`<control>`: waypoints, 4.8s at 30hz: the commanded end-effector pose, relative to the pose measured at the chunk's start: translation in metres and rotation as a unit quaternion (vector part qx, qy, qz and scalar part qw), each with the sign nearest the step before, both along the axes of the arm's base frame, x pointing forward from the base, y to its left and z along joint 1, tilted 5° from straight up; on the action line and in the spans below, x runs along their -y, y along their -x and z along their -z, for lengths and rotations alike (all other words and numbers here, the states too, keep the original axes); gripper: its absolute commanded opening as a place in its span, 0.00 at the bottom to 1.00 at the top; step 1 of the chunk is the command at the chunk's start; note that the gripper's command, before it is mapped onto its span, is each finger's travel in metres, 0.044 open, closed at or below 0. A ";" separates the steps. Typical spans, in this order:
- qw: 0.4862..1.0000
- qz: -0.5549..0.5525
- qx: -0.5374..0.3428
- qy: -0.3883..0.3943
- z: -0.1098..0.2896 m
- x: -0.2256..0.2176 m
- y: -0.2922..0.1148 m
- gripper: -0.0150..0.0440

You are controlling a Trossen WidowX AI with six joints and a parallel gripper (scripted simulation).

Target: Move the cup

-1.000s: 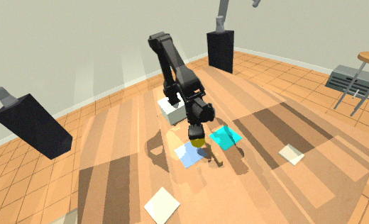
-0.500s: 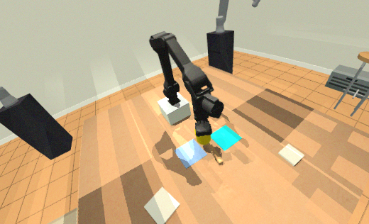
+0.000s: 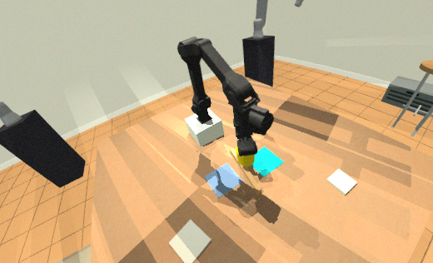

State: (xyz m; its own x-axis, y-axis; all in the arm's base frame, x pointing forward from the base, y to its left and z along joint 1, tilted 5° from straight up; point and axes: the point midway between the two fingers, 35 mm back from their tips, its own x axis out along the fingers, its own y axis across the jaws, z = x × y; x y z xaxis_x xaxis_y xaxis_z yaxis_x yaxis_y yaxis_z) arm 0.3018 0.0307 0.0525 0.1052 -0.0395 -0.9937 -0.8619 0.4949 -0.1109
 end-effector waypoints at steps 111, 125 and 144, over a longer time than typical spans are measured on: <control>1.000 0.002 -0.003 -0.003 0.021 -0.087 -0.016 0.50; 1.000 0.002 -0.004 -0.001 -0.001 -0.089 -0.010 0.50; 1.000 0.001 -0.006 -0.002 -0.022 -0.091 -0.009 1.00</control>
State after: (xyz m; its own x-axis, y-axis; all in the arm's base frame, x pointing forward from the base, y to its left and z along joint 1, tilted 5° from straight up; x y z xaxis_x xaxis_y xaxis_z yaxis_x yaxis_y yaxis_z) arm 0.3098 0.1205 0.0573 0.0772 -0.0400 -0.9962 -0.8662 0.4921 -0.0869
